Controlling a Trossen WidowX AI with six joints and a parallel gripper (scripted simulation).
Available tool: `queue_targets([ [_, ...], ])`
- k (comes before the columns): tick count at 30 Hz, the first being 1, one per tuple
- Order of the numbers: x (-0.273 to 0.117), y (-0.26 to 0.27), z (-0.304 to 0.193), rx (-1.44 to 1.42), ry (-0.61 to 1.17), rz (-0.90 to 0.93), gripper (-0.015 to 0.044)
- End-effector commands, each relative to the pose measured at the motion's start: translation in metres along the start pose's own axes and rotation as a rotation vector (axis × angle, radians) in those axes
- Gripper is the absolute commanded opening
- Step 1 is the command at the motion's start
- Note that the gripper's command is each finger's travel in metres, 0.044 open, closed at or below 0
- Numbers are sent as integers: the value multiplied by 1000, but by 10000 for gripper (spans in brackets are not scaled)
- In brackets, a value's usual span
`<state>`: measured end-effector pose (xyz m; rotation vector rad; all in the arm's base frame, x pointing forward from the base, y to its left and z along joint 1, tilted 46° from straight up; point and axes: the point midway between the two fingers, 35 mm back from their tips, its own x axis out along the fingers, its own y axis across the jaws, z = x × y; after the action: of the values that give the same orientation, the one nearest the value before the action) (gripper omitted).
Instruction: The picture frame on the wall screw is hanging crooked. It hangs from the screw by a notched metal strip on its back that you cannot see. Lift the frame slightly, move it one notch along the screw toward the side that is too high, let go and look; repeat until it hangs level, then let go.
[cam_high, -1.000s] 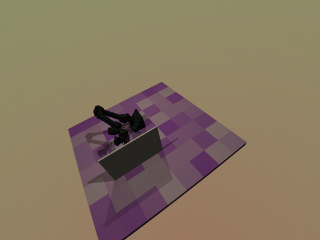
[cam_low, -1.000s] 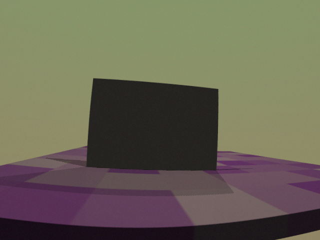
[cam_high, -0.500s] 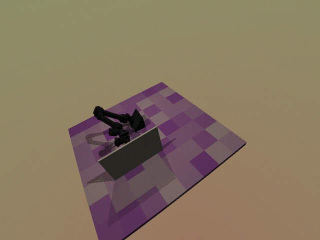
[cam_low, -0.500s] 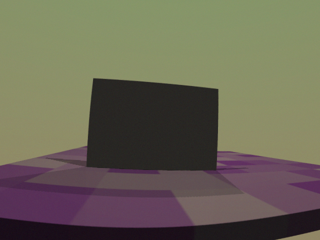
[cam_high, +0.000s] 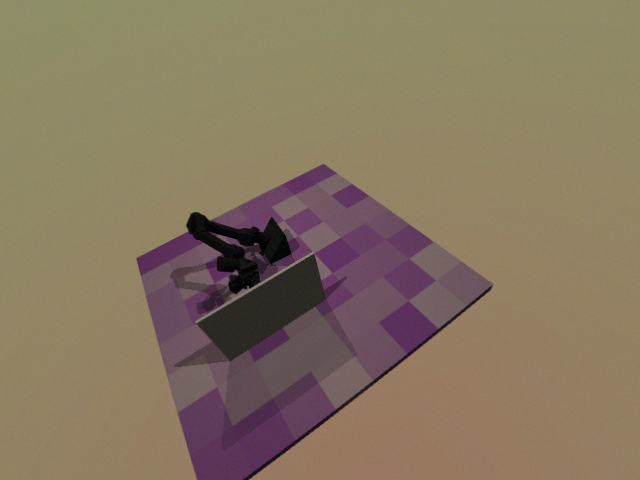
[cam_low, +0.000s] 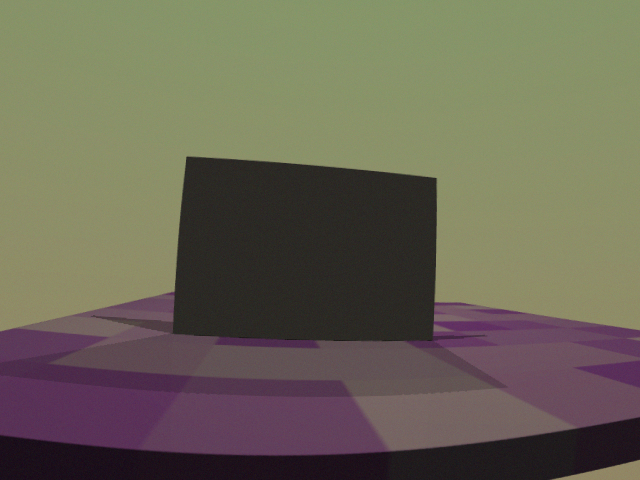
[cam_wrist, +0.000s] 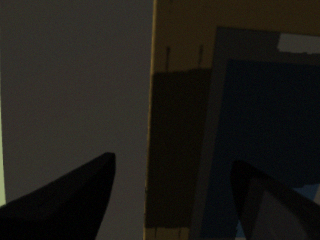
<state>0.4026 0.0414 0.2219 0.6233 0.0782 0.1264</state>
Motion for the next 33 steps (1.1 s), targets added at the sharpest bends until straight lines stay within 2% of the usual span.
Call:
queue_targets([
  [1,0,1,2,5,-6,2,260],
  [17,1,2,2,5,-6,2,260],
  [23,1,2,2,5,-6,2,103],
  [31,1,2,2,5,-6,2,49],
  [33,1,2,2,5,-6,2,0],
])
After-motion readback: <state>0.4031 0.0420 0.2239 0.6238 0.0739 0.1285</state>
